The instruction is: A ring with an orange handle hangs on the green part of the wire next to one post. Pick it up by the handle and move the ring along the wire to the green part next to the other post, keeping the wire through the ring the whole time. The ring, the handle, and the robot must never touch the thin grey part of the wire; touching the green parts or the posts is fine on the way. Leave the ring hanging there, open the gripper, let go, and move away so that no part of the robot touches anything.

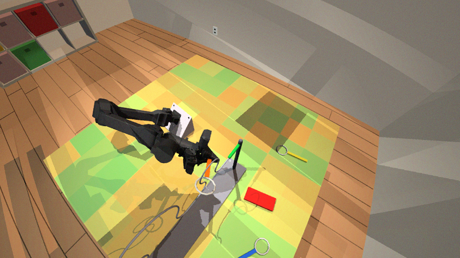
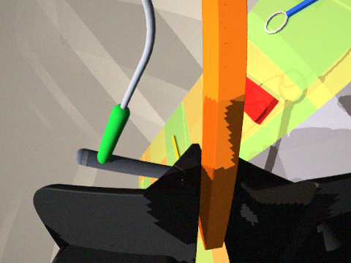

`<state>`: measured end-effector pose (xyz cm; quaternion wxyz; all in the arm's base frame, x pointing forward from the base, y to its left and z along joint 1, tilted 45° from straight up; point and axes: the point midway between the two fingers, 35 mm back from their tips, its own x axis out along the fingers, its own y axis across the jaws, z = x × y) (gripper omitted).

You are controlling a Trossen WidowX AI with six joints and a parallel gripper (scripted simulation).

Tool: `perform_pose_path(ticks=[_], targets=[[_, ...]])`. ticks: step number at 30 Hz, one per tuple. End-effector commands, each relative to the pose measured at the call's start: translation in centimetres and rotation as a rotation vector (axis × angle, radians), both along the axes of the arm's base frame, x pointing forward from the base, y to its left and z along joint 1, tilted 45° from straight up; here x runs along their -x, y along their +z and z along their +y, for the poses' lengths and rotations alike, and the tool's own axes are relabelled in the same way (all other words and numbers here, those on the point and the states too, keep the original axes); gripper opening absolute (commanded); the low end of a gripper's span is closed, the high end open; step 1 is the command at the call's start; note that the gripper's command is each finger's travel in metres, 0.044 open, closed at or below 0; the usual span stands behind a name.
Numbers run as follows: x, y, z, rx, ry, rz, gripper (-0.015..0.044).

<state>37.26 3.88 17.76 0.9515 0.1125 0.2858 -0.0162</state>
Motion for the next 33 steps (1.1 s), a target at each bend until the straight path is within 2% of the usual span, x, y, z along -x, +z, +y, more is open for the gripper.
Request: perform_pose_path(ticks=[1,18,33], targets=[[0.0,0.6,1.5,-0.107,-0.005,0.002,-0.015],[-0.1,4.2,6.8,-0.528,-0.028,0.013,-0.015],[-0.2,8.2,9.6,-0.842,-0.046,0.021,-0.015]])
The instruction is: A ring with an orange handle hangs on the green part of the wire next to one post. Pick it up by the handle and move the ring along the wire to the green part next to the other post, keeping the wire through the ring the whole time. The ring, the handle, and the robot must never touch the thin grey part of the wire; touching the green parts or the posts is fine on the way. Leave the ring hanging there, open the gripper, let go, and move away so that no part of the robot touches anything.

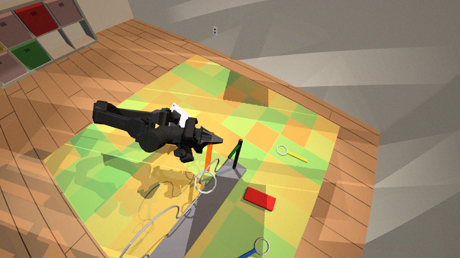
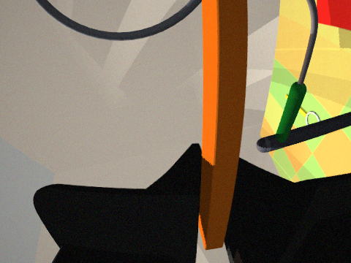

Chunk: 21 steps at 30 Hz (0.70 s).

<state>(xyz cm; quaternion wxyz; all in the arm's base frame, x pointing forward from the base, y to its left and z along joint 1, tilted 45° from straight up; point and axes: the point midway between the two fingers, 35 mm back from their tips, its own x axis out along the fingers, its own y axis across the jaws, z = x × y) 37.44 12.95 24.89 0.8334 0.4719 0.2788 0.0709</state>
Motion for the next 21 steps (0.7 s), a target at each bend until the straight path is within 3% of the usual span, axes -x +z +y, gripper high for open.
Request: perform_pose_path(ticks=[1,10,21], targets=[[-0.1,1.3,0.6,-0.076,-0.002,-0.003,-0.015],[-0.1,3.1,1.2,-0.156,-0.007,-0.001,-0.015],[-0.2,3.3,1.1,-0.075,-0.002,-0.003,-0.015]])
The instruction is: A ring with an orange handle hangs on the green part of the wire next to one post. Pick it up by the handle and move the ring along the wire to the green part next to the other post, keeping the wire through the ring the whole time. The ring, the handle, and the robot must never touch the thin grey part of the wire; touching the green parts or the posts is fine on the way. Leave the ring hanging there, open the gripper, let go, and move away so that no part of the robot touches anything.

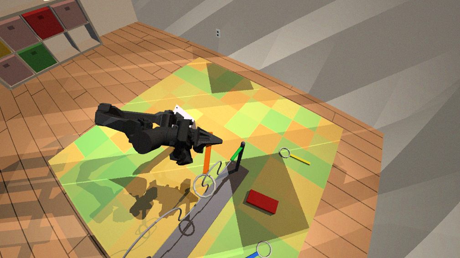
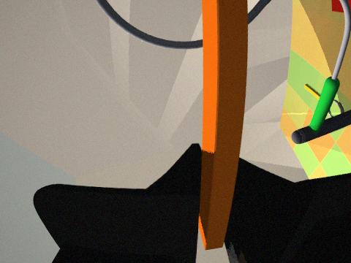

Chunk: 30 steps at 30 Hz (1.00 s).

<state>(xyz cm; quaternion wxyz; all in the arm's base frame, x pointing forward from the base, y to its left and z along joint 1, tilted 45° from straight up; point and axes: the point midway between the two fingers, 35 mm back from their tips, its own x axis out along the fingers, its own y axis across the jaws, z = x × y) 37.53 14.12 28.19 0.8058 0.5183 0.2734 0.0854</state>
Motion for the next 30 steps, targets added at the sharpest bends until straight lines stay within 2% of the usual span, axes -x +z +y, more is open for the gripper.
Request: perform_pose_path(ticks=[1,11,30], targets=[[-0.1,-0.1,-0.1,0.053,0.002,-0.002,-0.015],[0.0,-1.0,-0.7,0.237,0.013,-0.007,-0.015],[0.0,-3.1,-3.2,0.7,0.039,-0.02,-0.015]])
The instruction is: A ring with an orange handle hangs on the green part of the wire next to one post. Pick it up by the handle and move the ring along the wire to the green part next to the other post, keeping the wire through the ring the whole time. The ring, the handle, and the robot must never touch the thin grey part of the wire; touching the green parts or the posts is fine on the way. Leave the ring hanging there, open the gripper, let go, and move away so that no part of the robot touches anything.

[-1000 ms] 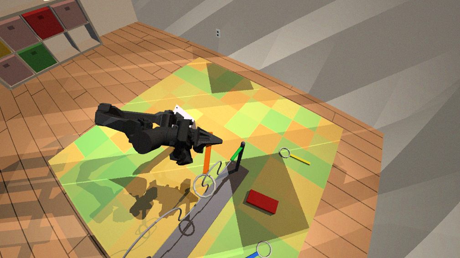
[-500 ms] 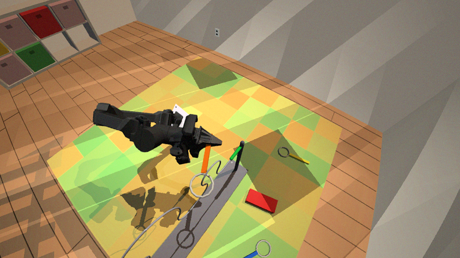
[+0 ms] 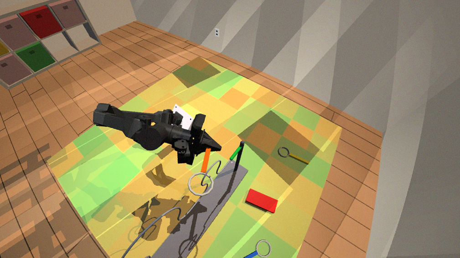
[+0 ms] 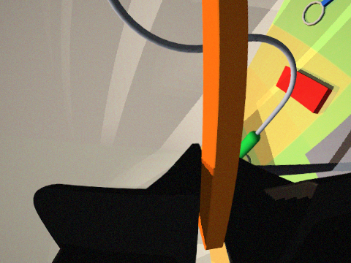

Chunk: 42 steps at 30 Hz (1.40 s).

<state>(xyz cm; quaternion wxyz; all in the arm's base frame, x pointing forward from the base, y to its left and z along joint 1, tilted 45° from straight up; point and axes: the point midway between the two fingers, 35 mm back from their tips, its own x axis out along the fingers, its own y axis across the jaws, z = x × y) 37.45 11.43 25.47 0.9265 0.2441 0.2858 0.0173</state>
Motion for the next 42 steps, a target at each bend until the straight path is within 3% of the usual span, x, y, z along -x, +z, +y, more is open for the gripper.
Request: perform_pose_path(ticks=[1,42], targets=[[-0.1,-0.5,-0.6,0.109,0.006,0.002,-0.015],[-0.3,-0.1,-7.7,1.133,0.06,-0.029,-0.015]])
